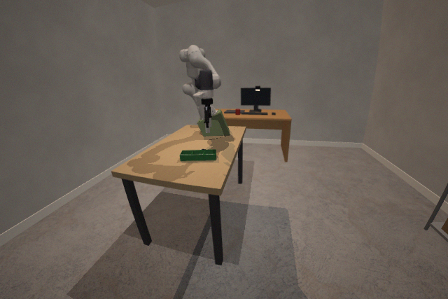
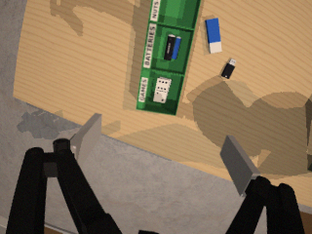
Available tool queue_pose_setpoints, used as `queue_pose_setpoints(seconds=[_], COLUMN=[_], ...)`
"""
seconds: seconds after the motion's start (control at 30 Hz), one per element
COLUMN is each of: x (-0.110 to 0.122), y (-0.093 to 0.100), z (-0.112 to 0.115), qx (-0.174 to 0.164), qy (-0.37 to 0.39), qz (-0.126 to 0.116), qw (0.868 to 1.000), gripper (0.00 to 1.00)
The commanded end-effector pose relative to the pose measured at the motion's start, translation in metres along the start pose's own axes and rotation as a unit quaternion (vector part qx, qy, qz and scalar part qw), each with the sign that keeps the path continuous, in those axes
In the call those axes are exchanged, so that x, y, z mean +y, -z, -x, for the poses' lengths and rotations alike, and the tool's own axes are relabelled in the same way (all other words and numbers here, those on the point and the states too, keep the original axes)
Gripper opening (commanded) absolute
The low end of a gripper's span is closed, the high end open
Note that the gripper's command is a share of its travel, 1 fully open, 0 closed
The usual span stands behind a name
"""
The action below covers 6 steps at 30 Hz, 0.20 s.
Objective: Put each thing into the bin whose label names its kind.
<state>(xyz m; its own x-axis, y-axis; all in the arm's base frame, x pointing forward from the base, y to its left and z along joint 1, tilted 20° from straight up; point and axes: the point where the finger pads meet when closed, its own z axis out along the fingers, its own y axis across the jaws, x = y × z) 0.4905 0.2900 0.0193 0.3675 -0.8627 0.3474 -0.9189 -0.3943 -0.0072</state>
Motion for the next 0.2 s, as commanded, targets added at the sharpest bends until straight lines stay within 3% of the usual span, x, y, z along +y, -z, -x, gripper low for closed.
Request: queue_pose_setpoints(seconds=[0.0,0.17], x=[0.0005,0.0005], y=[0.0003,0.0003], z=[-0.0007,-0.0007], qx=[0.001,0.001], qy=[-0.002,-0.002], qz=[0.001,0.001], qw=[1.0,1.0], gripper=[1.0,1.0])
